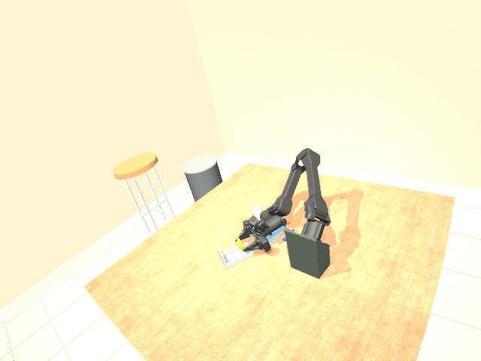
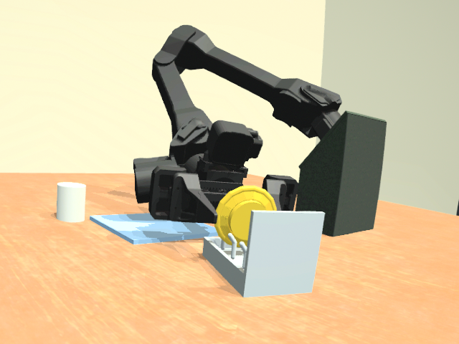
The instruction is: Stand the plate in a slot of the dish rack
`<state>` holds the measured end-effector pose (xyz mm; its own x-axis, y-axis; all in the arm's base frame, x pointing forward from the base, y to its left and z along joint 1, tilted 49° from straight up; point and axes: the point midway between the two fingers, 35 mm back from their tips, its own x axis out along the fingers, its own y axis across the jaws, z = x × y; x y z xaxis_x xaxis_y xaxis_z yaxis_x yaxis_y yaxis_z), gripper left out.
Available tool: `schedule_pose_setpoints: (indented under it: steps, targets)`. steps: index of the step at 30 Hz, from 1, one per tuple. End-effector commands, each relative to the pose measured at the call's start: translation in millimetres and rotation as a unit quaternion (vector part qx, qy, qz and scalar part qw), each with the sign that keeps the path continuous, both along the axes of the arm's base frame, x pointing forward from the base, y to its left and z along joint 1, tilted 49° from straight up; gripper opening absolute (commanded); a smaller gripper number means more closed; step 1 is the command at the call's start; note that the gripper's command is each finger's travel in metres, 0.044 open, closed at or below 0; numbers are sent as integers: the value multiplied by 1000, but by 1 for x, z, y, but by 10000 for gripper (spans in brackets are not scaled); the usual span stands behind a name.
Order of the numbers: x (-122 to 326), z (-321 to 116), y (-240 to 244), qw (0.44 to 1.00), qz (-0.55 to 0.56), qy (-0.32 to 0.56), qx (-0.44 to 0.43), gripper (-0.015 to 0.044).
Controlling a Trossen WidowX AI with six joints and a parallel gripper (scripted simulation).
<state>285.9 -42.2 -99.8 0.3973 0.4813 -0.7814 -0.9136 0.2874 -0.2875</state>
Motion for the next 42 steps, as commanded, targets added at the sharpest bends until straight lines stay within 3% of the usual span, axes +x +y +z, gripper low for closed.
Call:
schedule_pose_setpoints:
  steps: [1,8,23,34,42]
  targets:
    - [0,1,1,1000,-1,0,0,0]
    - [0,1,1,1000,-1,0,0,0]
    - [0,1,1,1000,1,-1,-1,394]
    - [2,7,6,1000,1,0,-1,400]
    - [9,75,83,1000,-2,2,5,400]
